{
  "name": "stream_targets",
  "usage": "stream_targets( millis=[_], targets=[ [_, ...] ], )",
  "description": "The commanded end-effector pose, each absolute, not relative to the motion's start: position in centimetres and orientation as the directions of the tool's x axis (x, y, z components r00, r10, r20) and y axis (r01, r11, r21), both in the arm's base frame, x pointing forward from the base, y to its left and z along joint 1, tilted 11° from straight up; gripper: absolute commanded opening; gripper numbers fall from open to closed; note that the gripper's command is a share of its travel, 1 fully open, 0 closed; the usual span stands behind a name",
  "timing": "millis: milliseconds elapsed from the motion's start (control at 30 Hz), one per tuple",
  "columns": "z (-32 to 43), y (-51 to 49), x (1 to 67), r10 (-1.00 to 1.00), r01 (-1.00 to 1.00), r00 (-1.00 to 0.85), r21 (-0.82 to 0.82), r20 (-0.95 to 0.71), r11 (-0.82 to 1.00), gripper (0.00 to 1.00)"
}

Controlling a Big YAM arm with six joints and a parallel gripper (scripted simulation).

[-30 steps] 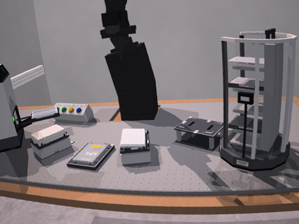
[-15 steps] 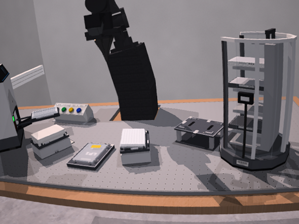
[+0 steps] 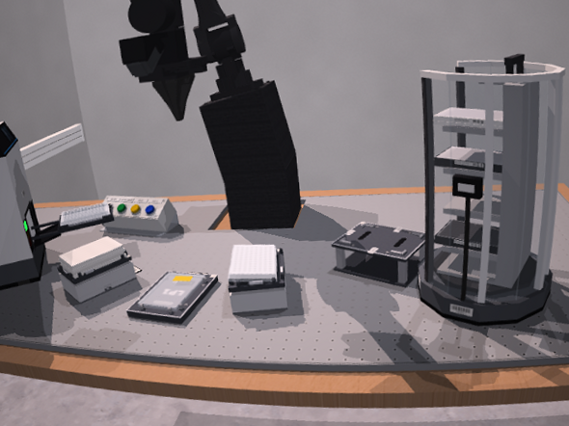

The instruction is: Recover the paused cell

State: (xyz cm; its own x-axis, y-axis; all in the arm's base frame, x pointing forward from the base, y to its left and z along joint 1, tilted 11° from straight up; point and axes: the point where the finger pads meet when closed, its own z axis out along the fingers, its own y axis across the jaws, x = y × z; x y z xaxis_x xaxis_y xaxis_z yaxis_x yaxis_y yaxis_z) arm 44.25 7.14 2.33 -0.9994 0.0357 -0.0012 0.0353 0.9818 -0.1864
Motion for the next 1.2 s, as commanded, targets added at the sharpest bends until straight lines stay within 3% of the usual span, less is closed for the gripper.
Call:
stream_targets(
  millis=[0,67,1167],
  targets=[
    [4.5,6.2,45.0,0.164,0.175,-0.984,-0.169,-0.076,0.97,0.0],
    [6.3,6.4,47.3,0.165,0.183,-0.978,-0.15,-0.125,0.972,0.0],
    [8.1,-3.6,47.5,0.142,0.16,-0.983,-0.167,-0.114,0.973,0.0]
  ],
)
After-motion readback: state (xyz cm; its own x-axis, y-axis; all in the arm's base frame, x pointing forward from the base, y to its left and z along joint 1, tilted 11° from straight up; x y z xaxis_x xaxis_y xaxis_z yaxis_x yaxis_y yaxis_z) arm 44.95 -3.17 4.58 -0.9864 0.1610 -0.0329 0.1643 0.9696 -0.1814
